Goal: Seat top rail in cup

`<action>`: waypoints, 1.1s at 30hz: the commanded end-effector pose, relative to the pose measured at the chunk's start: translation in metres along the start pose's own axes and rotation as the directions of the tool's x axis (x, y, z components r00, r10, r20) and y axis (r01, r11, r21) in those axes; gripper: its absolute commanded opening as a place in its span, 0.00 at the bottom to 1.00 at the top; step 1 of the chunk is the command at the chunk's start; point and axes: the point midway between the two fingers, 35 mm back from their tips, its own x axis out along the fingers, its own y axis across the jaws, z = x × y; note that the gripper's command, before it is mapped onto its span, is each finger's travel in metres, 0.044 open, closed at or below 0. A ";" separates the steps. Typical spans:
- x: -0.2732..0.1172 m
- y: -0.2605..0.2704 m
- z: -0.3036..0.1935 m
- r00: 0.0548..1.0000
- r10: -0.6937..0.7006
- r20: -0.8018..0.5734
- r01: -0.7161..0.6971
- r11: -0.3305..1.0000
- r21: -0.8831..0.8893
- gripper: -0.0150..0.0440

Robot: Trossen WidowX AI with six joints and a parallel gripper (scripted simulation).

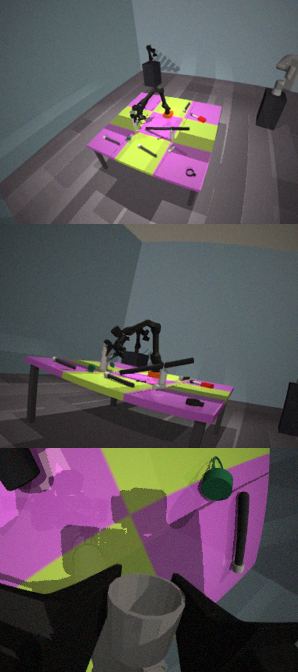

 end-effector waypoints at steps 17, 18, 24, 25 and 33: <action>-0.007 0.013 -0.002 0.997 0.007 0.079 0.004 0.990 -0.143 0.25; -0.007 0.014 -0.002 0.996 0.008 0.085 0.005 0.988 -0.155 0.25; -0.009 0.018 -0.003 0.994 0.012 0.106 0.009 0.981 -0.192 0.25; -0.010 0.018 -0.003 0.994 0.013 0.111 0.009 0.980 -0.200 0.25; -0.012 0.024 -0.005 0.989 0.022 0.143 0.016 0.966 -0.258 0.25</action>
